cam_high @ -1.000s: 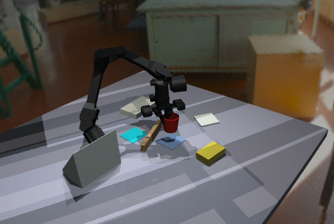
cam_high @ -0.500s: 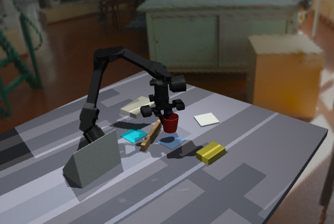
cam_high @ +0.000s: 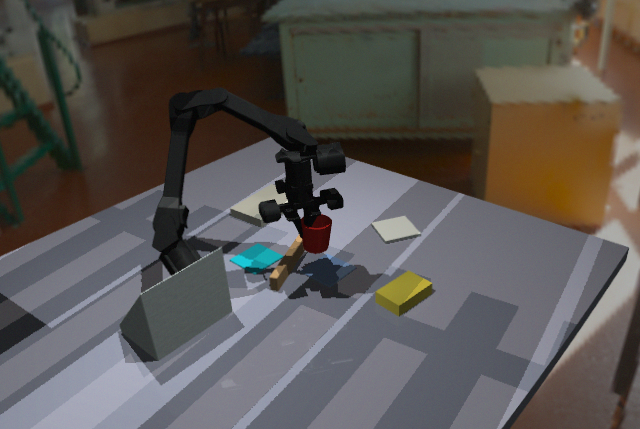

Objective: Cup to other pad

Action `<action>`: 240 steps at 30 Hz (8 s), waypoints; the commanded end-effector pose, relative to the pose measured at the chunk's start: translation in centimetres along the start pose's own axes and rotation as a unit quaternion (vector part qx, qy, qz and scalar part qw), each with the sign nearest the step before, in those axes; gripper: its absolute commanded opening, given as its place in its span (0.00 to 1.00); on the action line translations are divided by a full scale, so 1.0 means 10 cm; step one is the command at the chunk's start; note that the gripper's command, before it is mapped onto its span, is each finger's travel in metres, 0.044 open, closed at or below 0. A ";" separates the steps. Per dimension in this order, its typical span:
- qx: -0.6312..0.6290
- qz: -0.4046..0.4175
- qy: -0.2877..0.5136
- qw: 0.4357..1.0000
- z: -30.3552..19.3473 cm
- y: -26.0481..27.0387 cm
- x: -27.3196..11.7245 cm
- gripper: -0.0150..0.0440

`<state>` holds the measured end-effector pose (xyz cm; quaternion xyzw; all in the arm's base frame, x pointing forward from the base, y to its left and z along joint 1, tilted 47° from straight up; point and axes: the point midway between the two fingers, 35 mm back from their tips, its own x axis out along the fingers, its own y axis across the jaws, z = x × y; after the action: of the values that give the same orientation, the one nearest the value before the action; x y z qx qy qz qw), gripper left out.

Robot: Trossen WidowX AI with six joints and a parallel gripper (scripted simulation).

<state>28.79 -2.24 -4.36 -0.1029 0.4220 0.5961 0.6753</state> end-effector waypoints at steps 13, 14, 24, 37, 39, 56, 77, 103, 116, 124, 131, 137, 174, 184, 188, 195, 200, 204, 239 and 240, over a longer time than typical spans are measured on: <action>0.002 -0.001 -0.002 1.000 0.19 0.25 -0.01 0.25; 0.002 -0.001 -0.002 1.000 0.20 0.26 -0.01 0.25; 0.002 0.000 -0.002 1.000 0.31 0.41 -0.02 0.25; 0.002 0.000 -0.002 1.000 0.45 0.60 -0.03 0.25; 0.002 0.000 -0.002 1.000 0.47 0.63 -0.03 0.25; 0.002 0.001 -0.003 1.000 0.65 0.88 -0.04 0.25; 0.003 0.001 -0.003 1.000 0.87 1.18 -0.05 0.25; 0.003 0.001 -0.003 1.000 0.97 1.33 0.11 0.25; 0.003 0.001 -0.003 1.000 0.97 1.33 0.26 0.25; 0.003 0.001 -0.003 1.000 0.97 1.33 0.35 0.25; 0.003 0.001 -0.003 1.000 0.98 1.34 0.43 0.25; 0.003 0.002 -0.004 1.000 0.98 1.35 0.50 0.25; 0.000 0.000 -0.002 1.000 0.98 1.34 0.49 0.47; 0.001 0.000 -0.001 1.000 0.98 1.33 0.37 0.47; 0.001 0.000 -0.001 1.000 0.98 1.33 0.32 0.47; 0.002 0.000 -0.001 1.000 0.97 1.33 0.24 0.47; 0.002 0.001 -0.002 1.000 0.97 1.33 0.18 0.47; 0.002 0.001 -0.002 1.000 0.97 1.33 0.13 0.47; 0.004 0.001 -0.002 1.000 0.97 1.31 -0.50 1.00; 0.004 0.001 -0.002 1.000 0.97 1.31 -0.53 1.00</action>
<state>21.73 4.55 9.36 -0.0953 0.4232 0.5944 0.6772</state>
